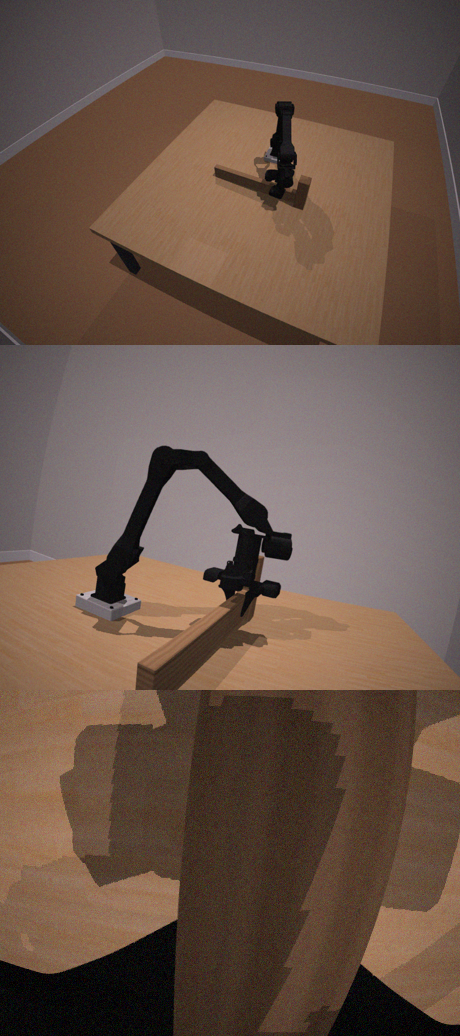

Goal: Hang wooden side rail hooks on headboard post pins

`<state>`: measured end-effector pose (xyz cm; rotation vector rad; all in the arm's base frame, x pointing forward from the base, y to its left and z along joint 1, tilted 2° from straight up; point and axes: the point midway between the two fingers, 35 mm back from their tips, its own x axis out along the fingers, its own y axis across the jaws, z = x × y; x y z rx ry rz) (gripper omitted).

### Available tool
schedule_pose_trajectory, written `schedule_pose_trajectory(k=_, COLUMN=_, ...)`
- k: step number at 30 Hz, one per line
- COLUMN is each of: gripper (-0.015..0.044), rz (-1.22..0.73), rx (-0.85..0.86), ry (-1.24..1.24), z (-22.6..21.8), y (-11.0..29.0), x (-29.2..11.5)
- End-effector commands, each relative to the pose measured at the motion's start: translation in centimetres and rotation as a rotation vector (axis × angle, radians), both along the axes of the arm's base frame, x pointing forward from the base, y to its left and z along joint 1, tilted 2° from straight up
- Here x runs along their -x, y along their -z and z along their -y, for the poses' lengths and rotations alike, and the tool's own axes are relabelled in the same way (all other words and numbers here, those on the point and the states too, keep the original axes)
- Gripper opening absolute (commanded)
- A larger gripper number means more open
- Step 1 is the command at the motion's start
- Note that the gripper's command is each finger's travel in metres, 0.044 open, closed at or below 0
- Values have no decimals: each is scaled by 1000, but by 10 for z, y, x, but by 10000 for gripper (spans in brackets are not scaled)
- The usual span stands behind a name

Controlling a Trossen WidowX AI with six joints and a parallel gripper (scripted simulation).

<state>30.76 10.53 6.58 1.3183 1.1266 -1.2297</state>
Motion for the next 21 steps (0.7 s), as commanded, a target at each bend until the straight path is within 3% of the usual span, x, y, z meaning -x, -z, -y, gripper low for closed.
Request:
schedule_pose_trajectory(k=1, gripper=0, rz=4, rx=-9, ry=-2, z=-2, y=0, x=-1)
schedule_pose_trajectory(k=21, gripper=0, rz=4, rx=-9, ry=-2, z=-2, y=3, x=-1)
